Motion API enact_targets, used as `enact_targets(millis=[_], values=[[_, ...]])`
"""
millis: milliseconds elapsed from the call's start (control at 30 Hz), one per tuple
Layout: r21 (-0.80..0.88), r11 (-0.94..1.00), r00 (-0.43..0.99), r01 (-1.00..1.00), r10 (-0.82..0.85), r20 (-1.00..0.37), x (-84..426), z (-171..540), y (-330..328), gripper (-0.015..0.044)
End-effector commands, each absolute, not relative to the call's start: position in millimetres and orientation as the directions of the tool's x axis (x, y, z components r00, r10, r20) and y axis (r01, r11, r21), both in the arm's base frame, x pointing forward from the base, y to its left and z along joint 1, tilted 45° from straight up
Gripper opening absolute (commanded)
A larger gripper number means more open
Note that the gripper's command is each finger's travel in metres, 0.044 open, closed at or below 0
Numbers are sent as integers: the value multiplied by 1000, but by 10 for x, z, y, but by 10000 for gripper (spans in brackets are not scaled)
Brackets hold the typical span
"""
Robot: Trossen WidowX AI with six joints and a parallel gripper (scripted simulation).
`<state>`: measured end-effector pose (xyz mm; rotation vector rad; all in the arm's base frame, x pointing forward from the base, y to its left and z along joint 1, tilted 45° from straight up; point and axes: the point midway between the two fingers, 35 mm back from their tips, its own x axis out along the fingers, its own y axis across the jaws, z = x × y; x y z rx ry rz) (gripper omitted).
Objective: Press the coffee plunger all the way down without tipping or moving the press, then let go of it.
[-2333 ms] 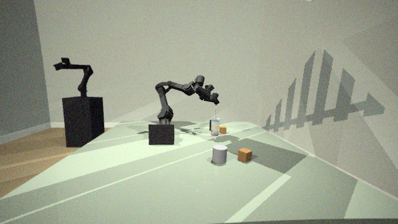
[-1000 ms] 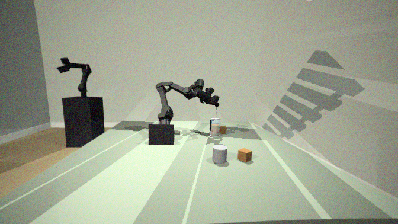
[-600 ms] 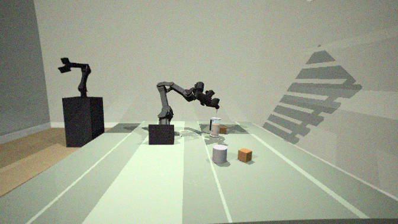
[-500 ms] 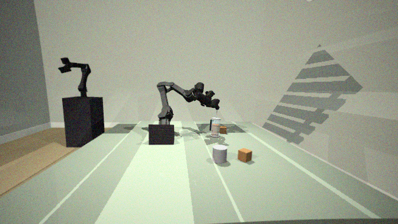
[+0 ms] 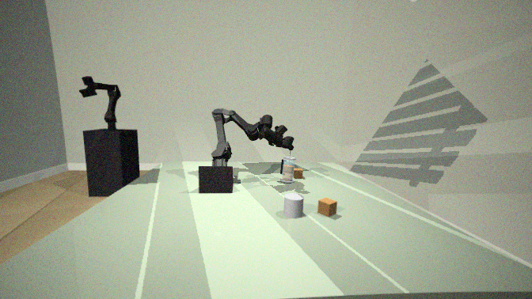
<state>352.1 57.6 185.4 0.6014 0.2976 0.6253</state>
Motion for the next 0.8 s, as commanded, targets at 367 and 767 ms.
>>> enact_targets(millis=[367,767], values=[[642,623,747,-447,655,-115,3538,1651,784,116],[642,623,747,-447,655,-115,3557,1657,778,116]])
